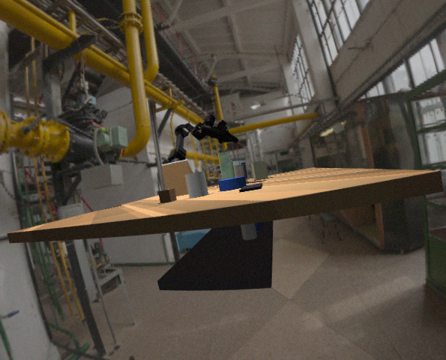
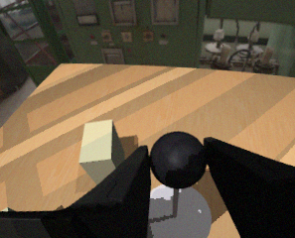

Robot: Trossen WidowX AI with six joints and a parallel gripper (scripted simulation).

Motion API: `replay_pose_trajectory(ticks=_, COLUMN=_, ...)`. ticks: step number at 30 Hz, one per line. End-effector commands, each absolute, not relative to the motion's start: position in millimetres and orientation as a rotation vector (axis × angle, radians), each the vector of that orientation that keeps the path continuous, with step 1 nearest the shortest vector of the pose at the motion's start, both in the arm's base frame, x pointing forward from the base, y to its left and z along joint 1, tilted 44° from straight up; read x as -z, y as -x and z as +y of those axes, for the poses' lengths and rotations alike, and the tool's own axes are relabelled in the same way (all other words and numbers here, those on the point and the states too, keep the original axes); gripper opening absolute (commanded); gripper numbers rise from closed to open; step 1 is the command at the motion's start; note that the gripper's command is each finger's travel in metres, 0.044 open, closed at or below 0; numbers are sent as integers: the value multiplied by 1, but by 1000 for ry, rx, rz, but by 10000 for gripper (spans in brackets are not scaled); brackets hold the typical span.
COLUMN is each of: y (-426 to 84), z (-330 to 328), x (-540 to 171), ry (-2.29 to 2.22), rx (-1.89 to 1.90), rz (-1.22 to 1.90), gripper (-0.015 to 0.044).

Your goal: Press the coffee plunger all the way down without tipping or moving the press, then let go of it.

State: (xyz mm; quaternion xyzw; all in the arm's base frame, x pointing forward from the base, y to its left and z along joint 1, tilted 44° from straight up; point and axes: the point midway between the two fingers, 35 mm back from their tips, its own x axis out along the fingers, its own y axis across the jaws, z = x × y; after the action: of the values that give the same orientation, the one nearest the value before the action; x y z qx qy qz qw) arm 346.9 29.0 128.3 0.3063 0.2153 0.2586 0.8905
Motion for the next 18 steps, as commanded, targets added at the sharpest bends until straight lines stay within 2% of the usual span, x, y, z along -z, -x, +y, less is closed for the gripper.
replay_pose_trajectory(ticks=1, y=-343, z=39, x=-113, ry=-648, rx=-543, rz=486, gripper=125)
replay_pose_trajectory(ticks=18, y=-344, z=58, x=-92, ry=-649, rx=-543, rz=486, gripper=125)
